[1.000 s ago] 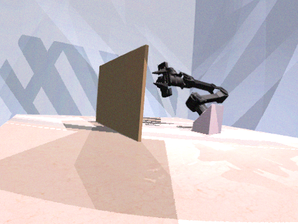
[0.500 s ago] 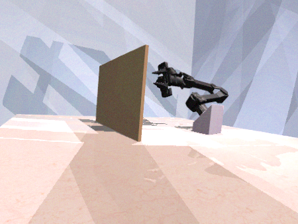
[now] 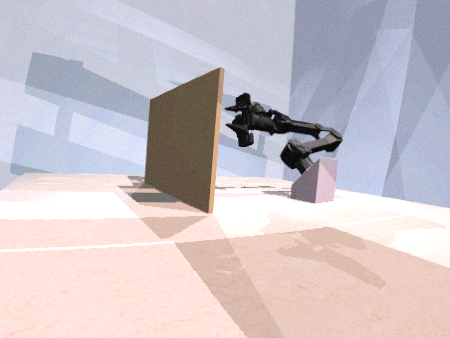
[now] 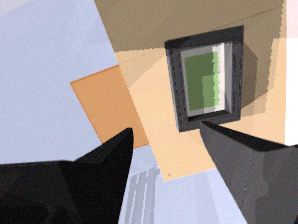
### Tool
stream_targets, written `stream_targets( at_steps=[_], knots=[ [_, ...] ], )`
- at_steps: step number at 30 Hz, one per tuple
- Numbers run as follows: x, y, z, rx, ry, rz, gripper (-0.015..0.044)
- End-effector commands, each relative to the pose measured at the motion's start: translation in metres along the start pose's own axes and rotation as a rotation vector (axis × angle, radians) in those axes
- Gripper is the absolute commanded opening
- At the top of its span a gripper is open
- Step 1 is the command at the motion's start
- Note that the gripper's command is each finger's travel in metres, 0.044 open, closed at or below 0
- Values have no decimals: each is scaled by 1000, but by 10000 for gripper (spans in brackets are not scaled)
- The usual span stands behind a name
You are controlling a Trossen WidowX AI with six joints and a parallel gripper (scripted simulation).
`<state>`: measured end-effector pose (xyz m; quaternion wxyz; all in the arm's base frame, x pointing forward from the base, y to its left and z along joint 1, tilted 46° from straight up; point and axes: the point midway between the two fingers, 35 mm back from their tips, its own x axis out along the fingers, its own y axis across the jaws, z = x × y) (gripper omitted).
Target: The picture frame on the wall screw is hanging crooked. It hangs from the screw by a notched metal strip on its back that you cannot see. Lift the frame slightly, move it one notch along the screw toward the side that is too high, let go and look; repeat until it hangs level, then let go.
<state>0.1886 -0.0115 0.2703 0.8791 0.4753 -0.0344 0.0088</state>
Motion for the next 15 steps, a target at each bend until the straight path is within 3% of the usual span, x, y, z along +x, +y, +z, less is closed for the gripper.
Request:
stream_targets(
  at_steps=[1,15],
  knots=[
    [33,-29,-5,-70,-8,2,260],
    [41,-39,-7,-99,-18,12,260]
  ],
)
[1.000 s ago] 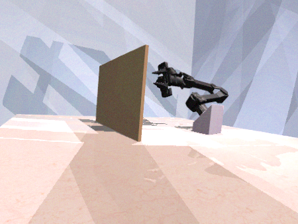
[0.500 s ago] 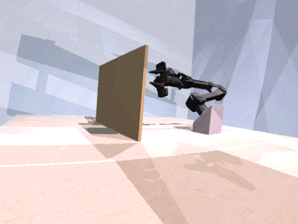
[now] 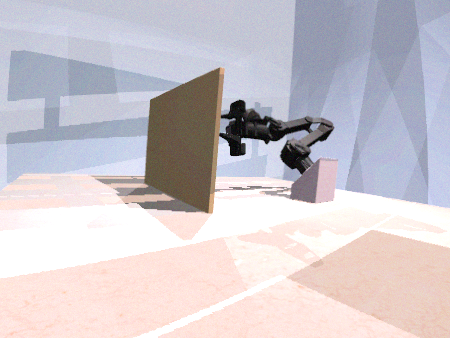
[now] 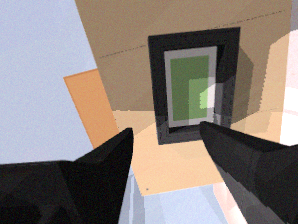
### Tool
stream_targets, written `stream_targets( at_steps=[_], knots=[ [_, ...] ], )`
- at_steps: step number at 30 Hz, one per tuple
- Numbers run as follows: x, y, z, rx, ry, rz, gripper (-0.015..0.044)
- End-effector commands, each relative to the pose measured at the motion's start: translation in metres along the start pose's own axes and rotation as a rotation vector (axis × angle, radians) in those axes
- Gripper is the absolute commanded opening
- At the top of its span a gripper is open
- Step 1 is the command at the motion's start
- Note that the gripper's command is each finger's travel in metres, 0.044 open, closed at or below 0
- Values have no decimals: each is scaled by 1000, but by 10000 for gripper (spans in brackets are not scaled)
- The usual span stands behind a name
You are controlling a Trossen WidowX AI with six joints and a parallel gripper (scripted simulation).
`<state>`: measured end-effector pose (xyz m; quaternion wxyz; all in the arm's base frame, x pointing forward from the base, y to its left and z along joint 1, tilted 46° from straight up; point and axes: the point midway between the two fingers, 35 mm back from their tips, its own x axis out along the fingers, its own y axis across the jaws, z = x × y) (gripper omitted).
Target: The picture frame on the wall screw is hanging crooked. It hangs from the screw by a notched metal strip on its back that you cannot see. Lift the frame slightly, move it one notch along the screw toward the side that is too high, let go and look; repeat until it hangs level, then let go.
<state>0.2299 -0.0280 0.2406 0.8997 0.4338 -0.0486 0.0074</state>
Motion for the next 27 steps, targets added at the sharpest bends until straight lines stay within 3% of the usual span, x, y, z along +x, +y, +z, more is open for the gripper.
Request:
stream_targets(
  at_steps=[1,12,27],
  knots=[
    [1,-3,-2,-6,6,-1,260],
    [6,-2,-1,-6,6,-1,260],
    [81,-3,-3,-5,4,1,260]
  ],
)
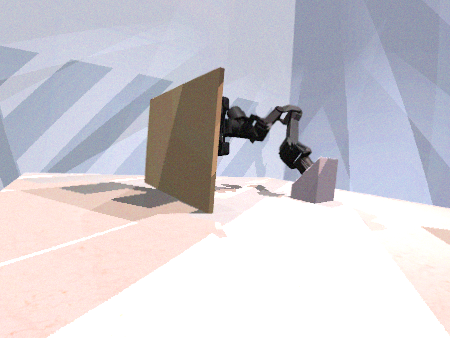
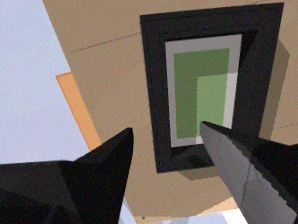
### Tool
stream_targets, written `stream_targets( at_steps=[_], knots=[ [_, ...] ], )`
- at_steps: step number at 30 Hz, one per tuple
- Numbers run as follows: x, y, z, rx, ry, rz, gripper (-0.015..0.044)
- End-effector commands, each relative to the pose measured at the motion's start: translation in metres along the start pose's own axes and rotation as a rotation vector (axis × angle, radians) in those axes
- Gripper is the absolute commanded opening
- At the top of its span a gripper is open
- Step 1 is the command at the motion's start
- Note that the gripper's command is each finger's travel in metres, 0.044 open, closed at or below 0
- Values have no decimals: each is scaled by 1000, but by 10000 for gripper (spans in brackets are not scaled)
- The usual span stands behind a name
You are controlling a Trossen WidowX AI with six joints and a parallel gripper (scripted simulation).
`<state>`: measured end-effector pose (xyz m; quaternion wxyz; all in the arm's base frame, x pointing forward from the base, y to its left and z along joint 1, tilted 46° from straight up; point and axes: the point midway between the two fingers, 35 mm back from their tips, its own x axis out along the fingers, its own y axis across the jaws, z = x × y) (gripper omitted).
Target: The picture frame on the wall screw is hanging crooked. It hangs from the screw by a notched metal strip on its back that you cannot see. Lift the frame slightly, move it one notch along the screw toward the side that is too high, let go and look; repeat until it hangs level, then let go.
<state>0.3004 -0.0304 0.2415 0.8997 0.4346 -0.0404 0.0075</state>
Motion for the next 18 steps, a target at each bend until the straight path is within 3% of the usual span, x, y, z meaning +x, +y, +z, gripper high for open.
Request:
stream_targets(
  at_steps=[1,18],
  knots=[
    [11,2,1,-7,-11,8,260],
    [14,2,1,-7,-11,8,260]
  ],
)
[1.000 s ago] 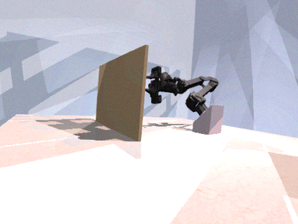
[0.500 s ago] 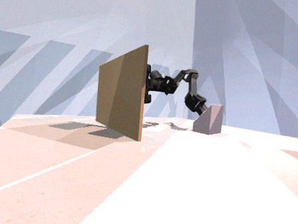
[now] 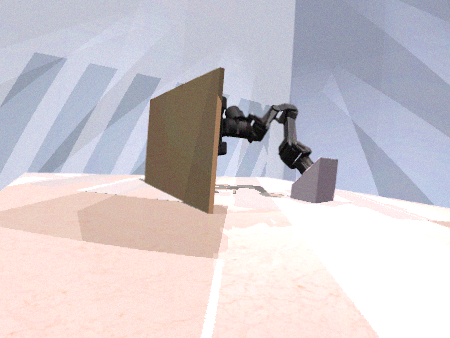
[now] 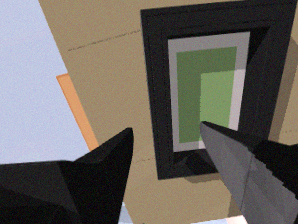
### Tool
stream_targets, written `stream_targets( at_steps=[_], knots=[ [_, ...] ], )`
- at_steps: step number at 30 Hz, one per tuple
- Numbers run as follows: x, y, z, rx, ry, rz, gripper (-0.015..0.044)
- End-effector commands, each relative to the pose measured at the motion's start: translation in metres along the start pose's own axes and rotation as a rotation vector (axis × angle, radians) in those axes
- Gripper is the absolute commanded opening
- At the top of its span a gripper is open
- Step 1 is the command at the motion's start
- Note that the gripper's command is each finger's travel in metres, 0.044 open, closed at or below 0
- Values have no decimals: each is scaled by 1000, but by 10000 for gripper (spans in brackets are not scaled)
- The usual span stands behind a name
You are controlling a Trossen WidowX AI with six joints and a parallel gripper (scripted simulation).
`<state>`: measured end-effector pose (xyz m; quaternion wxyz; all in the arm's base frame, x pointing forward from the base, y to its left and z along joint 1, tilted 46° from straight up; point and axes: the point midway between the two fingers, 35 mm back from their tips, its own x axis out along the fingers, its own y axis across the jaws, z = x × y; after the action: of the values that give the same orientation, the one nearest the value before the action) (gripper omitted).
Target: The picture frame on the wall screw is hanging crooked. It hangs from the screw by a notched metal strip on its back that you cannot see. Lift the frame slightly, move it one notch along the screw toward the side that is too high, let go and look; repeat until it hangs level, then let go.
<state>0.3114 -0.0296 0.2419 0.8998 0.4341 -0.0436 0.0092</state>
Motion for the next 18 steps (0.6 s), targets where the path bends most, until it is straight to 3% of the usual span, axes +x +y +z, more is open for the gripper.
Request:
stream_targets(
  at_steps=[1,18],
  knots=[
    [4,2,2,-6,-7,3,260],
    [30,2,3,-6,-7,4,260]
  ],
)
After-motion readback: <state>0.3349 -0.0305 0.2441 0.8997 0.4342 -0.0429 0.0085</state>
